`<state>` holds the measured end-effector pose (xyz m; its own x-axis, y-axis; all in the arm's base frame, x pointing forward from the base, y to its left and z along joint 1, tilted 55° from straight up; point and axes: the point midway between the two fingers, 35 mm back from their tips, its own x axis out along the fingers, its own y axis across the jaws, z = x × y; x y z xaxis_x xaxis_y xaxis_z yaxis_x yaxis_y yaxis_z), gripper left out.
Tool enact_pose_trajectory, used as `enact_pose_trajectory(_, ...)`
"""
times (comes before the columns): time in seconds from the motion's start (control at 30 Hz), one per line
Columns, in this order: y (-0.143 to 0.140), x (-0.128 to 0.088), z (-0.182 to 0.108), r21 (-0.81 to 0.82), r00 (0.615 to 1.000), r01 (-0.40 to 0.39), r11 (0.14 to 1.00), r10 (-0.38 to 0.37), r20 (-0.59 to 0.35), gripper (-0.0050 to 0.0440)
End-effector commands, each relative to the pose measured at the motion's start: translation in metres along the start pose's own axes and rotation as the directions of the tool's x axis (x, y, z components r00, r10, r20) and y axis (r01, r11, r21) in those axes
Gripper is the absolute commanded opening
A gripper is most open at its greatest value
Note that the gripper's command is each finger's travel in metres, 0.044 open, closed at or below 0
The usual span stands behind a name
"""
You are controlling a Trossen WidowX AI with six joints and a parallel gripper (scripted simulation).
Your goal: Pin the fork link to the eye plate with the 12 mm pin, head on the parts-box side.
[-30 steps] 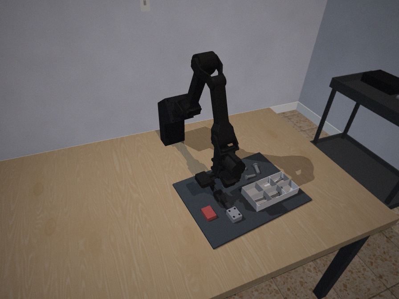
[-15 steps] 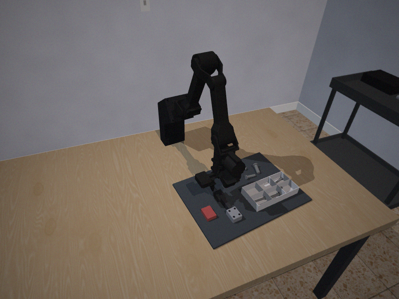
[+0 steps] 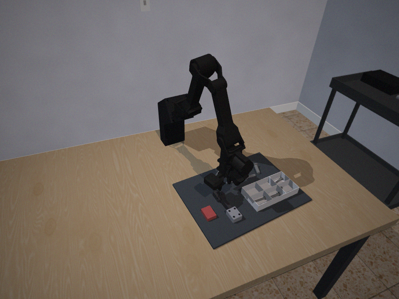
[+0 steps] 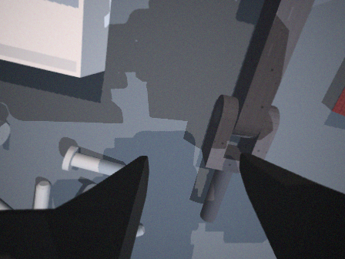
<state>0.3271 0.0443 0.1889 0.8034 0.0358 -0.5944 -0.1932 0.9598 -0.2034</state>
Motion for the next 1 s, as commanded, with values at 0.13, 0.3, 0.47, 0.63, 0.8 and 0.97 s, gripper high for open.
enact_pose_trajectory(0.13, 0.064, 0.006, 0.016, -0.437, 1.000, -0.004, 0.899, 0.000, -0.010, 0.0250)
enact_pose_trajectory(0.3, 0.106, 0.003, 0.019, -0.699, 1.000, -0.003, 0.715, -0.002, -0.006, 0.0250)
enact_pose_trajectory(0.47, 0.143, -0.004, 0.020, -0.877, 1.000, 0.014, 0.481, -0.004, 0.013, 0.0250)
enact_pose_trajectory(0.63, 0.157, -0.008, 0.020, -0.940, 1.000, 0.029, 0.341, -0.011, 0.027, 0.0250)
enact_pose_trajectory(0.8, 0.157, -0.008, 0.020, -0.940, 1.000, 0.031, 0.339, -0.010, 0.029, 0.0250)
enact_pose_trajectory(0.97, 0.156, -0.009, 0.020, -0.940, 0.999, 0.032, 0.340, -0.010, 0.031, 0.0250)
